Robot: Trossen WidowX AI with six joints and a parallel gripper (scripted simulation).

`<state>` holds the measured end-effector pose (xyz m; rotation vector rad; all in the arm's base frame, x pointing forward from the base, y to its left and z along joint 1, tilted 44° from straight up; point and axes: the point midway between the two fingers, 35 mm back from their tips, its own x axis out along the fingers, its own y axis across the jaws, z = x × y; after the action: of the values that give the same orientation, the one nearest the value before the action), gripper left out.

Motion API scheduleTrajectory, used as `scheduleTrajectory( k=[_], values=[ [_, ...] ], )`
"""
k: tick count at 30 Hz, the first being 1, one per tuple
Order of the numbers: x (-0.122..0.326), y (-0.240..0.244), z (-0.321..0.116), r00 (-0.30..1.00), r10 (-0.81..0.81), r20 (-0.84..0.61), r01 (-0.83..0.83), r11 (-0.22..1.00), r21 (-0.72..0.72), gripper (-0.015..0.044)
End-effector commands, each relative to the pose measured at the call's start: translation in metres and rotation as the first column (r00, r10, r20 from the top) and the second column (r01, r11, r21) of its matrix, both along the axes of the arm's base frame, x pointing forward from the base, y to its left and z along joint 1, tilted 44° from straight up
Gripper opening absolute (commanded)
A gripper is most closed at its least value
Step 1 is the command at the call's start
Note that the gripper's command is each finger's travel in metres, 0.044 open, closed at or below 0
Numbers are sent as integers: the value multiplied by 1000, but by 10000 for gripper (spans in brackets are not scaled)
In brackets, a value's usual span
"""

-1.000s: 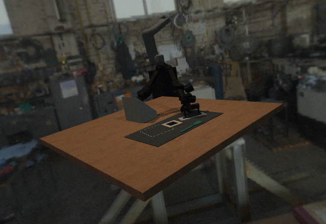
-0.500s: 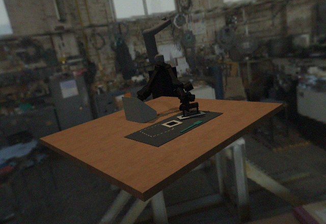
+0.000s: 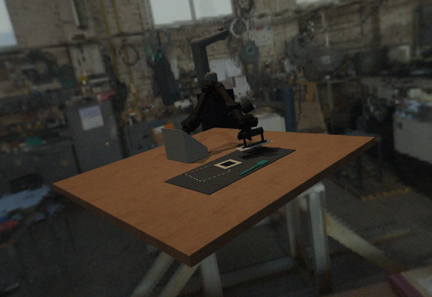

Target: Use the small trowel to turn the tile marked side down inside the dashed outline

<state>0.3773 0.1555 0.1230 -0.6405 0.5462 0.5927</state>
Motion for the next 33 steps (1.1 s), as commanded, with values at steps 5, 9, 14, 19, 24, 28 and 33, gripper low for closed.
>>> scheduleTrajectory(
  k=[5,9,14,19,24,28,33],
  values=[
    [10,-15,-21,990,84,111,-90,994,54,0],
    [10,-18,-26,982,113,154,-124,990,65,0],
    [10,-18,-26,982,113,154,-124,990,65,0],
    [10,-15,-30,982,113,153,-124,990,65,0],
    [11,-10,-36,982,113,153,-124,990,65,0],
    [11,-5,-41,982,113,153,-124,990,65,0],
    [11,0,-48,982,113,153,-124,990,66,0]
  ],
)
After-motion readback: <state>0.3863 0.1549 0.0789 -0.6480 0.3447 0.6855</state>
